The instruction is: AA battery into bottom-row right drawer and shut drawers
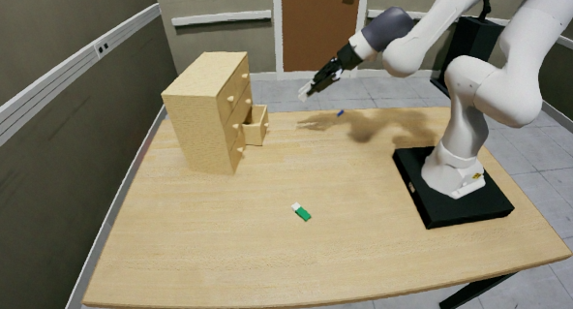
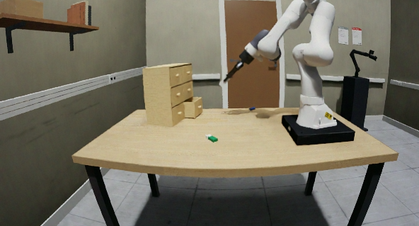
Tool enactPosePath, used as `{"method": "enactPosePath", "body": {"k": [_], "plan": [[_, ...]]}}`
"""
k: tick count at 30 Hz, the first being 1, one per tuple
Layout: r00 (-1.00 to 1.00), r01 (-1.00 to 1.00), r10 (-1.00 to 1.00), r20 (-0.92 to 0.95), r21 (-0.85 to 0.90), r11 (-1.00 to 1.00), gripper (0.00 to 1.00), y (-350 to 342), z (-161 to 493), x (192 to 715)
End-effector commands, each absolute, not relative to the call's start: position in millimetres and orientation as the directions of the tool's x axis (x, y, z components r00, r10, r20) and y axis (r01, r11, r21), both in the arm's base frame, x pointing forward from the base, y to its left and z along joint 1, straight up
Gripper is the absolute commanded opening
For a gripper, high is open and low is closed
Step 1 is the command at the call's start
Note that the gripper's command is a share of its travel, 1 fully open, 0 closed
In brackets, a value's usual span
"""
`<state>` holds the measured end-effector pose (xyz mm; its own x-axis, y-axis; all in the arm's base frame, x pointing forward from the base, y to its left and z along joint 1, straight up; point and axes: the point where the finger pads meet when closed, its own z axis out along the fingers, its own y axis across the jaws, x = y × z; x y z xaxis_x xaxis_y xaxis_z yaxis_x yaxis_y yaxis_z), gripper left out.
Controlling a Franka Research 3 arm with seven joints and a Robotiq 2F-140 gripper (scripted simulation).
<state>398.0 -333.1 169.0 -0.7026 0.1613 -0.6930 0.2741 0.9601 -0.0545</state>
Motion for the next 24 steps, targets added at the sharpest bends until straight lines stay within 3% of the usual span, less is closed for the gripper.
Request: {"method": "enactPosePath", "body": {"k": [1, 24], "plan": [[-0.774, 0.297, 0.237, -0.587, -0.006, 0.955, 0.28, -324.6, 155.4, 385.1], [-0.898, 0.298, 0.278, -0.340, -0.006, 0.955, 0.28, -315.6, 183.7, 357.4]]}}
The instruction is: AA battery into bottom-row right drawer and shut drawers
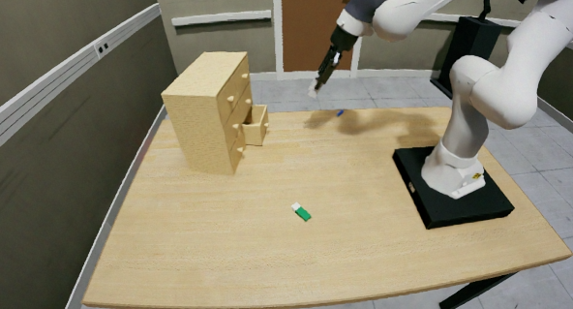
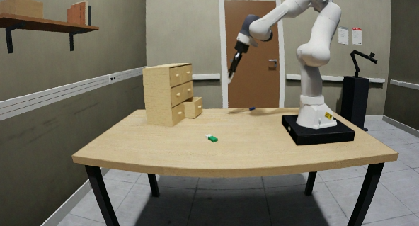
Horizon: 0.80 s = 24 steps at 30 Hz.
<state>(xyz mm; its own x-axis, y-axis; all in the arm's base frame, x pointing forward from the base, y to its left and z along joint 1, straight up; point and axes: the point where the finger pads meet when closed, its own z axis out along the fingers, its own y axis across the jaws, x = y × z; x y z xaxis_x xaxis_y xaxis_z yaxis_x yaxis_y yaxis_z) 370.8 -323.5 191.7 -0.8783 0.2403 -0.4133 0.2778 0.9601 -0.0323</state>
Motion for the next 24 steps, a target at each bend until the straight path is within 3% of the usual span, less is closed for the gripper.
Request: {"method": "enactPosePath", "body": {"k": [1, 24], "plan": [[-0.902, 0.298, 0.279, -0.329, -0.005, 0.955, 0.28, -315.0, 185.1, 356.2], [-0.948, 0.298, 0.295, -0.119, -0.005, 0.955, 0.28, -308.9, 206.1, 335.5]]}}
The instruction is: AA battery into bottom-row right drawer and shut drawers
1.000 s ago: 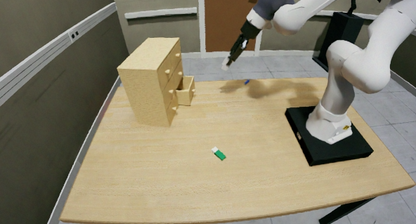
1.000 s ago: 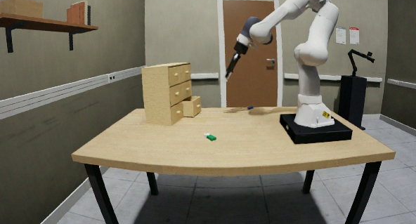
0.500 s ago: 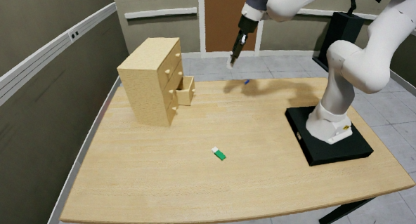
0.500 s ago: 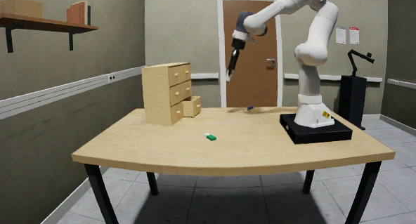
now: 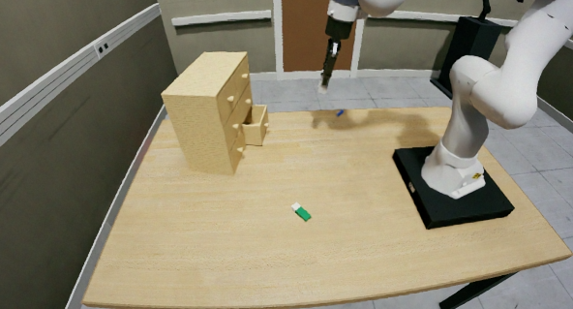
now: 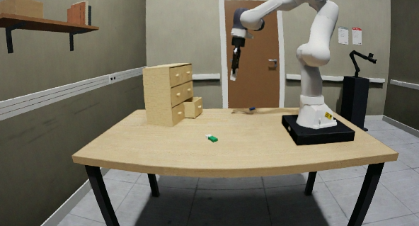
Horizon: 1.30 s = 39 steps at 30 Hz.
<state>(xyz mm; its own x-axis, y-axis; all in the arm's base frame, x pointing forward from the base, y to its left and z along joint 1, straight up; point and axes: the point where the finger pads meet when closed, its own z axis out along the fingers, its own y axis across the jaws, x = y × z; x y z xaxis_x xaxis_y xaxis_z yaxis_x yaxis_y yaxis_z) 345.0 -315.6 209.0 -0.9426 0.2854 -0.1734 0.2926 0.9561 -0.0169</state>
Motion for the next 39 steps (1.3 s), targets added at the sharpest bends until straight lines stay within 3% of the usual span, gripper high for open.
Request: {"method": "enactPosePath", "body": {"k": [1, 39], "plan": [[-0.949, 0.298, 0.296, -0.111, -0.006, 0.954, 0.28, -308.9, 206.7, 334.7], [-0.955, 0.297, 0.297, -0.005, -0.005, 0.955, 0.28, -304.7, 217.9, 325.0]]}}
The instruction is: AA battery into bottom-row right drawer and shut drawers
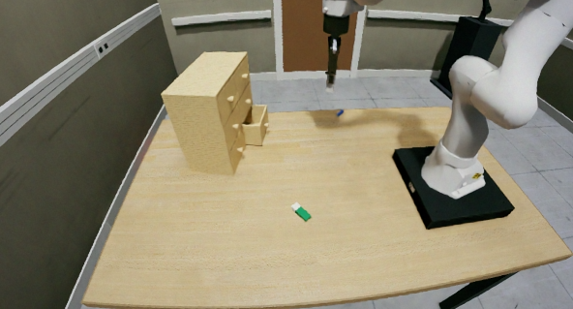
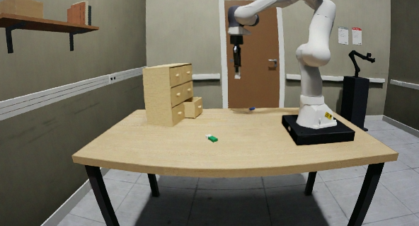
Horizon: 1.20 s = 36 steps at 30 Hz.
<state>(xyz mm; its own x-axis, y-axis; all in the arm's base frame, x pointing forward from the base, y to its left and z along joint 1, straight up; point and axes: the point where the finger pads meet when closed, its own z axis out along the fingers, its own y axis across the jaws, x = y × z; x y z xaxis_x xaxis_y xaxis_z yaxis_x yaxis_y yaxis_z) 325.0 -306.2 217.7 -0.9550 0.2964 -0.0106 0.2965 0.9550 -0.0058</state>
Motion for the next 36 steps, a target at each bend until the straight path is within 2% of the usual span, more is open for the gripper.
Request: {"method": "enactPosePath", "body": {"k": [1, 28, 36], "plan": [[-0.955, 0.297, 0.297, -0.005, -0.005, 0.955, 0.28, -304.7, 218.0, 325.0], [-0.957, 0.289, 0.289, -0.006, -0.002, 0.957, 0.28, -305.8, 216.2, 324.4], [-0.992, 0.129, 0.129, 0.001, 0.061, 0.990, 0.28, -314.6, 183.9, 322.1]]}}
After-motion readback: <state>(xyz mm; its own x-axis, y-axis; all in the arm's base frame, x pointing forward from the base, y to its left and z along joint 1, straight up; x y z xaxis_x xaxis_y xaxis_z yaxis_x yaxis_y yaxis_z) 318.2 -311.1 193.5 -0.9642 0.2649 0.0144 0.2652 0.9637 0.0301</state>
